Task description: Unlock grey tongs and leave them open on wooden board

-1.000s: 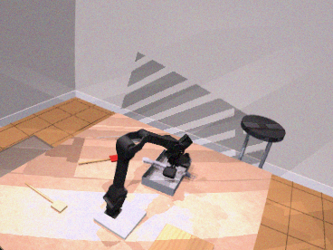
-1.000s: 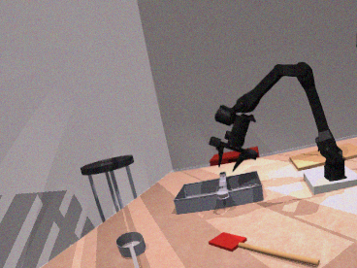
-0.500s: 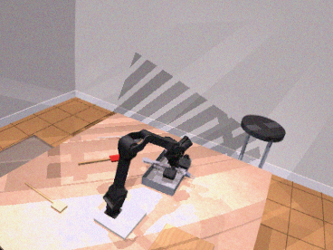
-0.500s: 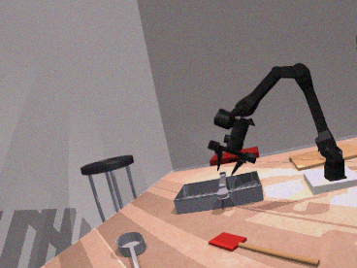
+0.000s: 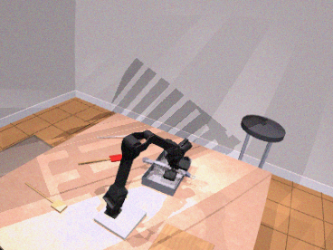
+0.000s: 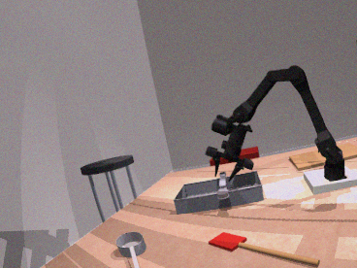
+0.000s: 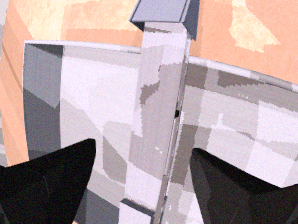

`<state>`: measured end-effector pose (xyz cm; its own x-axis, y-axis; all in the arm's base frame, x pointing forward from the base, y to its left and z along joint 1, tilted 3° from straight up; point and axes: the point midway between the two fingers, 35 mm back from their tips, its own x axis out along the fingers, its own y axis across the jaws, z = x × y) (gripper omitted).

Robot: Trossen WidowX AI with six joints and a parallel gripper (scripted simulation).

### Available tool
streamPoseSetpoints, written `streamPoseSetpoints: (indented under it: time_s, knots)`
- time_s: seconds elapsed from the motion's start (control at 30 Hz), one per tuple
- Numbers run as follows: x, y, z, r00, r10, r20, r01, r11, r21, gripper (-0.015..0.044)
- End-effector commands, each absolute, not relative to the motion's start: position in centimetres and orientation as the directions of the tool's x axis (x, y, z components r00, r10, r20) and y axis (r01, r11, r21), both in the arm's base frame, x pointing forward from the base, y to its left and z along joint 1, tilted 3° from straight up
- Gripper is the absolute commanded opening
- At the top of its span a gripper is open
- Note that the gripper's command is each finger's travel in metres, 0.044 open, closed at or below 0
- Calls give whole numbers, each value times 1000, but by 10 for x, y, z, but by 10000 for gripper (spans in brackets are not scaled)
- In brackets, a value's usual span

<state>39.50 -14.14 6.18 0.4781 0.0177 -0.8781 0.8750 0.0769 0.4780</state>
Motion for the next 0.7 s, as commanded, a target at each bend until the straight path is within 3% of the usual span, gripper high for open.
streamPoseSetpoints:
  time_s: [0.0,0.67]
  knots:
    - [398,-142,54,475,16,-880,877,73,475,260]
    - [412,-140,25,476,16,-879,876,73,476,260]
